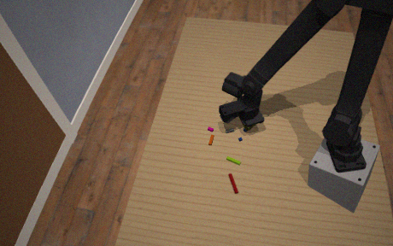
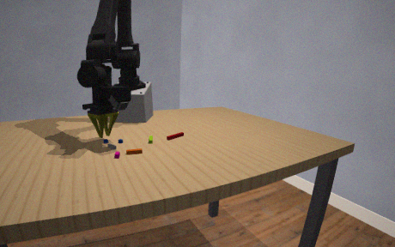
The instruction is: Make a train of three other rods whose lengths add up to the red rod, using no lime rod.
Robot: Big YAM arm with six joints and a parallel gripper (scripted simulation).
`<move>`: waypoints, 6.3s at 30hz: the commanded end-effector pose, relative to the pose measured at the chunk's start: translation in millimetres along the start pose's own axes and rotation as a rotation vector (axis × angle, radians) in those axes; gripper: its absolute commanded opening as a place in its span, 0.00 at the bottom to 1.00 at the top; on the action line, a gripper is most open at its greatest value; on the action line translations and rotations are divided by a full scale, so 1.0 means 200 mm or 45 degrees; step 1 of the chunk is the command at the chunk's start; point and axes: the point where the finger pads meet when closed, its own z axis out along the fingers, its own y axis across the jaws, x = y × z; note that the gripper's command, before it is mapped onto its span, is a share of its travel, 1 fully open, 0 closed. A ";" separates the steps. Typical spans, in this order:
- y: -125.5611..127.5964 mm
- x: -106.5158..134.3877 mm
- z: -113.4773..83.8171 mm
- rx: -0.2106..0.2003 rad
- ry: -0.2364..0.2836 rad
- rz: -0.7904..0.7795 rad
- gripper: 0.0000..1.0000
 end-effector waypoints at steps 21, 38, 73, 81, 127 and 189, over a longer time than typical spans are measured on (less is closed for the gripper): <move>-0.06 -0.04 0.00 0.024 -0.021 0.006 0.24; -0.05 -0.03 0.08 0.019 -0.017 0.006 0.24; -0.05 -0.03 0.08 0.020 -0.017 0.006 0.24; -0.05 -0.03 0.08 0.020 -0.017 0.006 0.04; -0.09 -0.07 -0.18 0.046 -0.039 0.006 0.04; 0.68 -0.91 -0.47 -0.003 -0.038 0.683 0.04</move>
